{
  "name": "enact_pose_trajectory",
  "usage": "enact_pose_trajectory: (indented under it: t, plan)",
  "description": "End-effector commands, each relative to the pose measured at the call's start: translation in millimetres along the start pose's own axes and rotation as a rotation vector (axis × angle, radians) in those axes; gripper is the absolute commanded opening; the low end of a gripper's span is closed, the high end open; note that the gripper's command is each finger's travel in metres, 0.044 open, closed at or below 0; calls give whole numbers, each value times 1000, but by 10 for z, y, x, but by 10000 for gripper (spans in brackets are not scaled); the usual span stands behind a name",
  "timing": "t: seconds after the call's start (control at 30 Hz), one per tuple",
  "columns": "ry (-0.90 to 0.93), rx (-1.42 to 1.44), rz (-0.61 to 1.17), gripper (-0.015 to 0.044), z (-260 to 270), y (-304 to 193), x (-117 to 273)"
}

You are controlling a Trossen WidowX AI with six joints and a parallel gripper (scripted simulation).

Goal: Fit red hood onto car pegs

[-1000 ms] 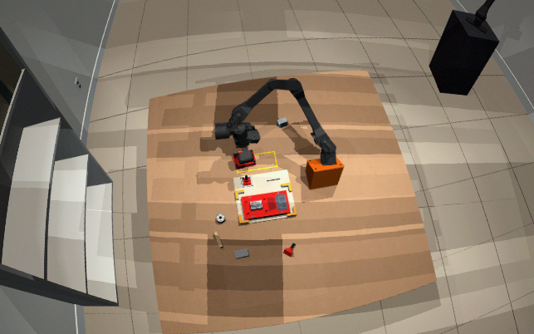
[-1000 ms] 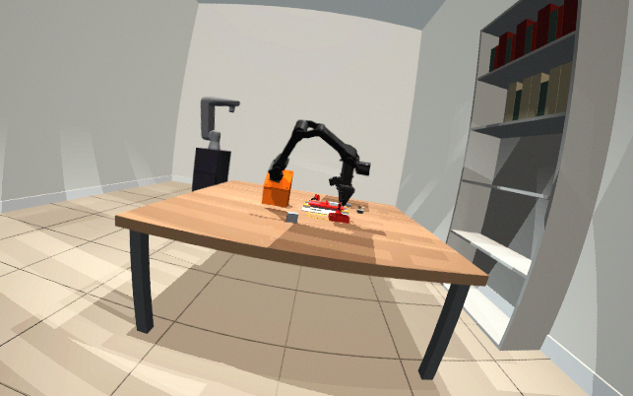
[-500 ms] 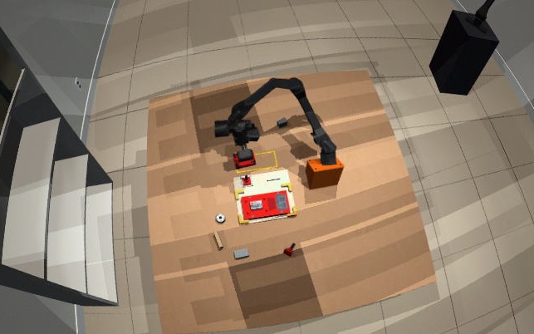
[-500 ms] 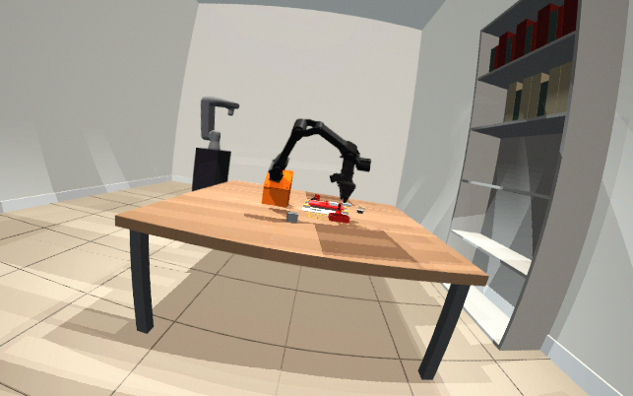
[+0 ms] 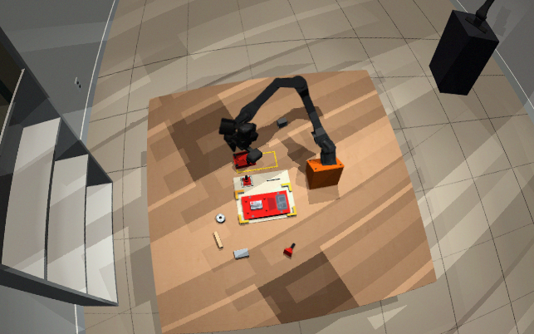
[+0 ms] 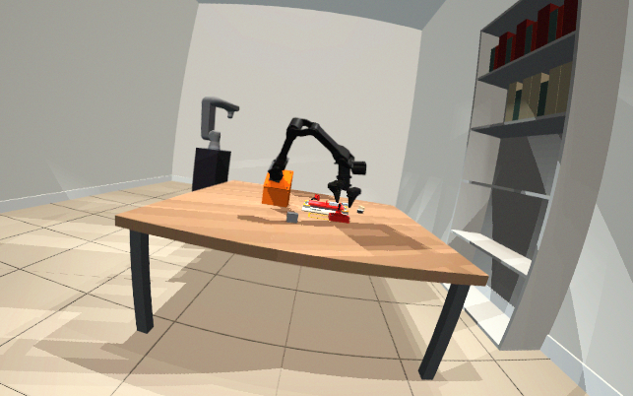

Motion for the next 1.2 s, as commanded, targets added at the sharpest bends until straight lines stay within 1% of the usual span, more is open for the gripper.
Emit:
enact_pose_trajectory:
  t: [0.0,0.1,0.23,0.47,0.6,0.9,1.17]
  plan:
    - [81,570,175,440,-47,39,-173]
    - [157,787,225,440,-53,52,-209]
    - [239,953,257,440,-56,70,-227]
    - [405,1256,267,440,-58,114,-229]
    - [505,1433,245,440,-59,144,-215]
    - [751,1814,119,440,-69,233,-147]
    - [964,2145,-99,440,-92,332,-47]
Point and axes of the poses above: the point midway between the two fingers, 35 mm back from their tips, its own x axis back along the fingers, its own z axis across the jaws, y = z × x, the point moved 1 cm from there along x, back along the fingers, and after that the axes turned 3 degrees about -x, right-handed, at the moved point
